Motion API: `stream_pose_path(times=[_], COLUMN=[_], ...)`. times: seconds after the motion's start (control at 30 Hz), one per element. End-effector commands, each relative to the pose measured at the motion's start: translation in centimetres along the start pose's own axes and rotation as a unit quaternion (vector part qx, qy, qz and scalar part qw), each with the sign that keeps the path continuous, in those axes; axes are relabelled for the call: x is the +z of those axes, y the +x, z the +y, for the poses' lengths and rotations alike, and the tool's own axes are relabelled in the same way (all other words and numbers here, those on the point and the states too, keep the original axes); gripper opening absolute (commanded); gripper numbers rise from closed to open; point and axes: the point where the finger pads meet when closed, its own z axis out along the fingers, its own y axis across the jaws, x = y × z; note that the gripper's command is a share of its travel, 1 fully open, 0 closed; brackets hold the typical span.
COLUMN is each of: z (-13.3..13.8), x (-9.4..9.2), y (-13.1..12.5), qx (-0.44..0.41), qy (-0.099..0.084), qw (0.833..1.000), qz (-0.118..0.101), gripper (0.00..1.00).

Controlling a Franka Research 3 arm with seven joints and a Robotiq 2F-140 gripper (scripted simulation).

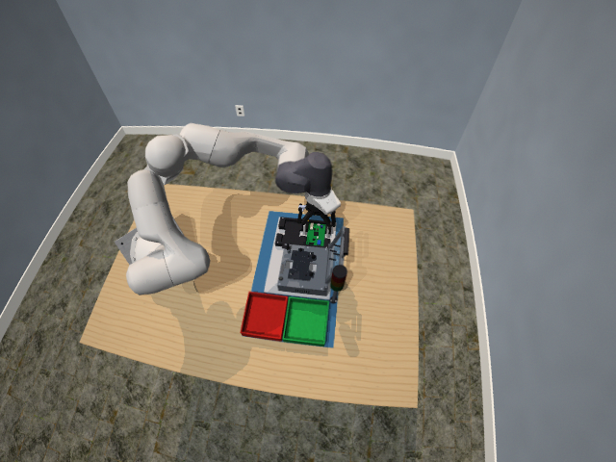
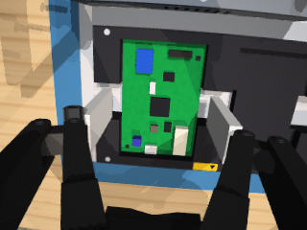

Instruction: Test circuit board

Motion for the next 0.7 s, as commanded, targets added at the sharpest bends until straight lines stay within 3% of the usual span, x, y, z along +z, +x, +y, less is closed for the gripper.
stream_pose_path(times=[0.0,0.67], z=[0.0,0.0], x=[0.4,1.6], y=[0.0,0.1], qx=[-0.002,-0.002], qy=[0.0,0.0], qw=[1.0,1.0], qz=[-0.001,-0.001], gripper=[0.58,0.58])
